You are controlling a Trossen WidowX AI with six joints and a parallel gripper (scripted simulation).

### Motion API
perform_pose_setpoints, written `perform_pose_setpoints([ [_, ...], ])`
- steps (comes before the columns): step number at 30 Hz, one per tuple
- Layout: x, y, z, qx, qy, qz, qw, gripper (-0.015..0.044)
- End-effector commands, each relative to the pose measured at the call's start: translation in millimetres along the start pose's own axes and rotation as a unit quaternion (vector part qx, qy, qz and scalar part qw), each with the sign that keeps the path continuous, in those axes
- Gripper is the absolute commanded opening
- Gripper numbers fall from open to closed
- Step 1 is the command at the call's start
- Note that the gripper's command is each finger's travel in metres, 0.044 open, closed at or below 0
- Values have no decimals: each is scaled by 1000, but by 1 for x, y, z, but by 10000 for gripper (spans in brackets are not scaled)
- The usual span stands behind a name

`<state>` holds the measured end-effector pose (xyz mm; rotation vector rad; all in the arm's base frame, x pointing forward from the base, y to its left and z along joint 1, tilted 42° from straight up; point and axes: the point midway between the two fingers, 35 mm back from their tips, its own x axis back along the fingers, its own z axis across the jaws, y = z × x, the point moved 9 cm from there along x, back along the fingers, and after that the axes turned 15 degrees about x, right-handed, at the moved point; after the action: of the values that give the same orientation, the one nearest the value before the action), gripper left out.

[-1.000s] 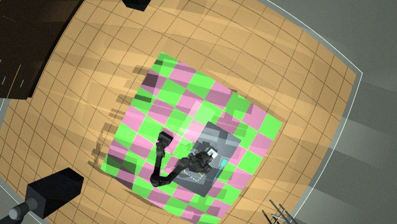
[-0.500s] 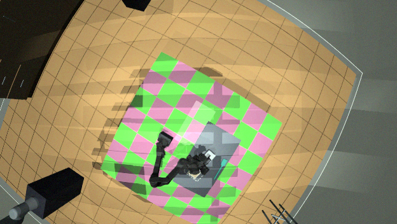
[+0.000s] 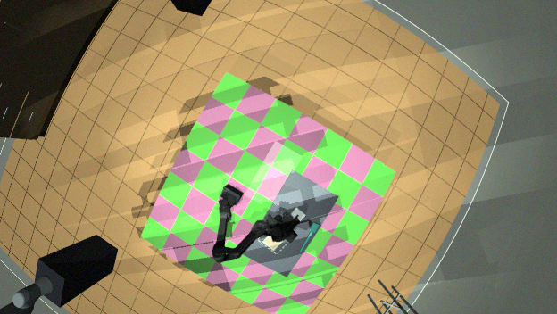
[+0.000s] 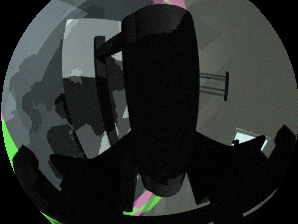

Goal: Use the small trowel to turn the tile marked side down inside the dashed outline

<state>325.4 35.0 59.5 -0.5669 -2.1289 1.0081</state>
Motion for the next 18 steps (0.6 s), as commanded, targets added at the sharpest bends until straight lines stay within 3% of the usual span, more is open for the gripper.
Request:
perform_pose_setpoints([
  [1, 7, 11, -15, -8, -7, 1, 1000, 0],
  [18, 31, 49, -46, -8, -12, 6, 1000, 0],
])
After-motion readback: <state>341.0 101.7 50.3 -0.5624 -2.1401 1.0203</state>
